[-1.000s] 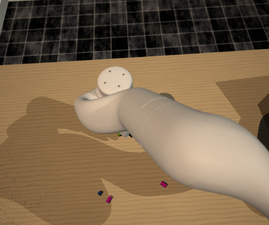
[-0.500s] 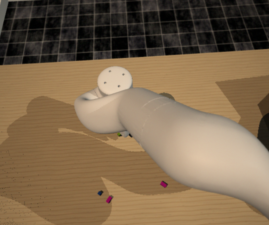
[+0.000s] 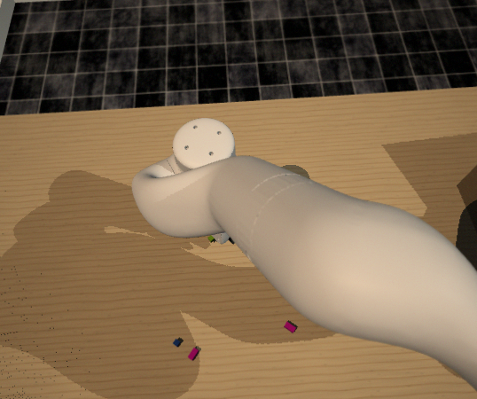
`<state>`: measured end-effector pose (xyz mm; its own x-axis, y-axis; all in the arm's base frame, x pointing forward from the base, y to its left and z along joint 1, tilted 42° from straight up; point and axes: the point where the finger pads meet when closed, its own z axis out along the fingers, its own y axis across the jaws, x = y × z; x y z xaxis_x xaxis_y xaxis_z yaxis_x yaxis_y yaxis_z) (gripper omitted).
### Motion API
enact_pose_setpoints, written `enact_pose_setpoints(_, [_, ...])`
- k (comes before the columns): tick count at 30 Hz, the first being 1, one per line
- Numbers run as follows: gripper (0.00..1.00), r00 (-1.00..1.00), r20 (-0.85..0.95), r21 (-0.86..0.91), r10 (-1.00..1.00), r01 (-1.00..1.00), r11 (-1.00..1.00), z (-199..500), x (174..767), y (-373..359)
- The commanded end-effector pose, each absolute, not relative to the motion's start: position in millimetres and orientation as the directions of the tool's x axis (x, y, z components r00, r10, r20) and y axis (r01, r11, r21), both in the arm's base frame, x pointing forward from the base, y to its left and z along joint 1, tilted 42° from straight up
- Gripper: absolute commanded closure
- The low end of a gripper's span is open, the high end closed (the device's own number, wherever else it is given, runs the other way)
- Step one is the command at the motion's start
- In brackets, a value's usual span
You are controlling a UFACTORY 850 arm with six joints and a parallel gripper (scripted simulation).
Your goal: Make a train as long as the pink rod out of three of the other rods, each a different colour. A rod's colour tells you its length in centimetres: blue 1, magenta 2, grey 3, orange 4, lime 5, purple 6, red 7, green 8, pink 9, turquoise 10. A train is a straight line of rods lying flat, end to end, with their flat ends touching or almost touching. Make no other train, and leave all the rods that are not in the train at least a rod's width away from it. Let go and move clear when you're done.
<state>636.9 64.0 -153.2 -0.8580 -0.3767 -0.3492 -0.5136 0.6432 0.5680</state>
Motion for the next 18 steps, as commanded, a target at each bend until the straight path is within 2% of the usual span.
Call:
enact_pose_setpoints(1, [0.96,-0.858,-0.351,0.567,-0.376,-0.514,0.644,-155.0,637.9,65.5])
enact_pose_setpoints(18, [0.96,-0.858,-0.351,0.567,-0.376,-0.514,0.644,-160.1,638.0,70.0])
